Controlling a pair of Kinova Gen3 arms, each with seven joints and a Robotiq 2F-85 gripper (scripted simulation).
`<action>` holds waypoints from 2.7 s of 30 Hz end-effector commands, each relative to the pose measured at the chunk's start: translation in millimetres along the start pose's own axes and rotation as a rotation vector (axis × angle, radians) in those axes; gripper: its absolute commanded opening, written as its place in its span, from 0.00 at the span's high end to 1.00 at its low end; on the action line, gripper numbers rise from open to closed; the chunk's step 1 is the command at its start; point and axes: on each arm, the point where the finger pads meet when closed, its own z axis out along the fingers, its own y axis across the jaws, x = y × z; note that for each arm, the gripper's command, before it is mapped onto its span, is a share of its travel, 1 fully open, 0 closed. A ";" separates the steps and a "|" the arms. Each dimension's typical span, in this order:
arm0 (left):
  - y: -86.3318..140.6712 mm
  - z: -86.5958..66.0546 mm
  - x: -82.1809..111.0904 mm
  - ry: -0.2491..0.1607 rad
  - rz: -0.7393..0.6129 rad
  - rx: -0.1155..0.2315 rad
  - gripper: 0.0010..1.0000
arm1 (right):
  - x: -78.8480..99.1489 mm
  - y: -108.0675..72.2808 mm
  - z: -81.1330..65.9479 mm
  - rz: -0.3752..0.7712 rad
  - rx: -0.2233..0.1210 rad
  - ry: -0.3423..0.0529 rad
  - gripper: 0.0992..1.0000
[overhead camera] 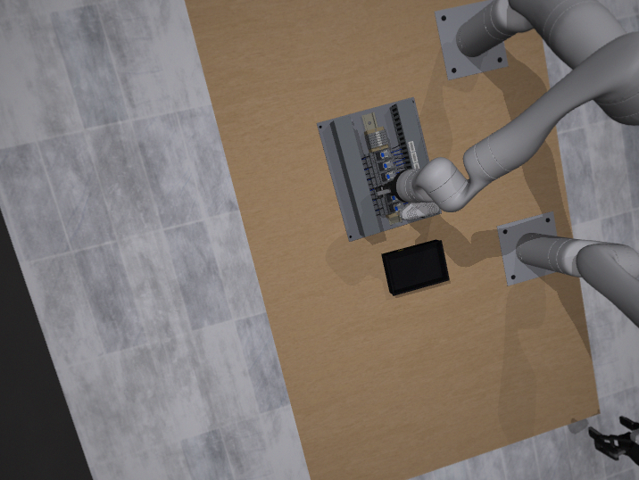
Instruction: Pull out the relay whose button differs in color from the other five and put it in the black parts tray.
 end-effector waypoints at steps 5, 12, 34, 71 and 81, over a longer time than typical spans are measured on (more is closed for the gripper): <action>0.0 -0.8 -0.4 -0.002 0.000 0.000 0.00 | 0.4 0.8 -0.8 0.000 0.013 0.002 1.00; 0.0 -0.8 -0.4 -0.002 0.000 0.000 0.00 | 0.4 1.0 -0.9 0.000 0.021 0.002 1.00; 0.0 -0.8 -0.4 -0.002 0.000 0.000 0.00 | 0.4 1.9 -1.0 0.000 0.056 0.002 1.00; 0.0 -0.8 -0.4 -0.002 0.000 0.000 0.00 | 0.4 2.8 -1.2 0.000 0.087 0.001 1.00; 0.0 -0.8 -0.4 -0.002 0.000 0.000 0.00 | 0.4 2.4 -1.4 0.000 0.071 0.002 1.00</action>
